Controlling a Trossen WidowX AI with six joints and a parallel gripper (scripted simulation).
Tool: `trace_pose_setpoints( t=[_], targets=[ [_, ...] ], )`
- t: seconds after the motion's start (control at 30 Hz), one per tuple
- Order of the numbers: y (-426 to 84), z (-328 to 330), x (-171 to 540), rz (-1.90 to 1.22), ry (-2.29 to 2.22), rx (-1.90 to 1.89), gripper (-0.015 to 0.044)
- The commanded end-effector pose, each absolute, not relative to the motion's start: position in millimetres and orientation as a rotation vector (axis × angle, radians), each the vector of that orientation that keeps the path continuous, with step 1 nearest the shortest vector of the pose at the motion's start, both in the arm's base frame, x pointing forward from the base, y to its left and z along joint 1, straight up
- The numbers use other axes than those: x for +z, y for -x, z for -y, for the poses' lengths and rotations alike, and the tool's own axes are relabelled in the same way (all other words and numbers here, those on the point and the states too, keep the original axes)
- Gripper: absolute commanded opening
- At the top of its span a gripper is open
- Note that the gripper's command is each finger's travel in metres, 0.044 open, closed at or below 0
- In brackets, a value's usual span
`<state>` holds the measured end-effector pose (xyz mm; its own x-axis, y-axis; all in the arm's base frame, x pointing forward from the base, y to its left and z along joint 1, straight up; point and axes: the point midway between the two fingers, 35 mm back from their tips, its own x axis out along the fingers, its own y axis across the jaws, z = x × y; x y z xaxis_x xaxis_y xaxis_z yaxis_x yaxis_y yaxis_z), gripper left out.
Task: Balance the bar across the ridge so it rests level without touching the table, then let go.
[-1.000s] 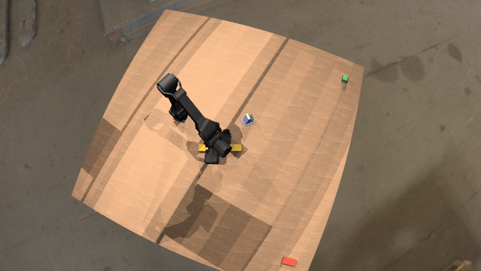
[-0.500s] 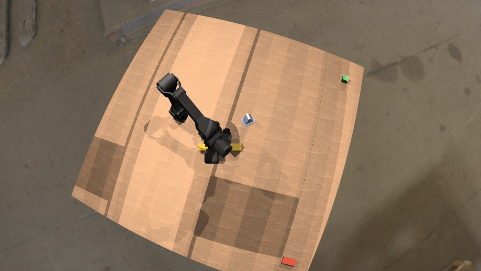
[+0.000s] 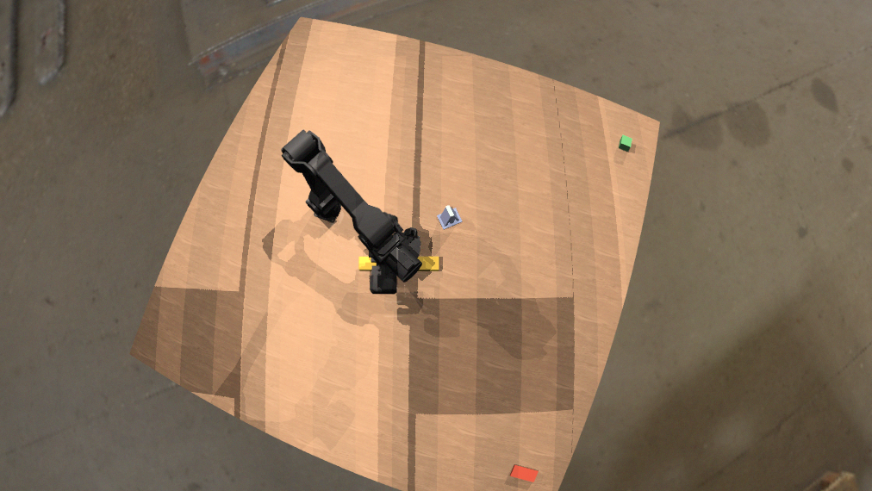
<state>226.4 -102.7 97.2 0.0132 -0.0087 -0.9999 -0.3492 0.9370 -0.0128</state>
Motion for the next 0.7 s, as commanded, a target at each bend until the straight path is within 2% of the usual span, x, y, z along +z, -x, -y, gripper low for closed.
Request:
trace_pose_setpoints(
  t=[0.0, 0.67],
  targets=[
    [-227.3, 102.9, 107.9, -1.534, 0.289, 0.266, 0.0000],
    [-222.9, 98.5, 152.7, -1.532, 0.291, 0.269, 0.0000]
  ],
)
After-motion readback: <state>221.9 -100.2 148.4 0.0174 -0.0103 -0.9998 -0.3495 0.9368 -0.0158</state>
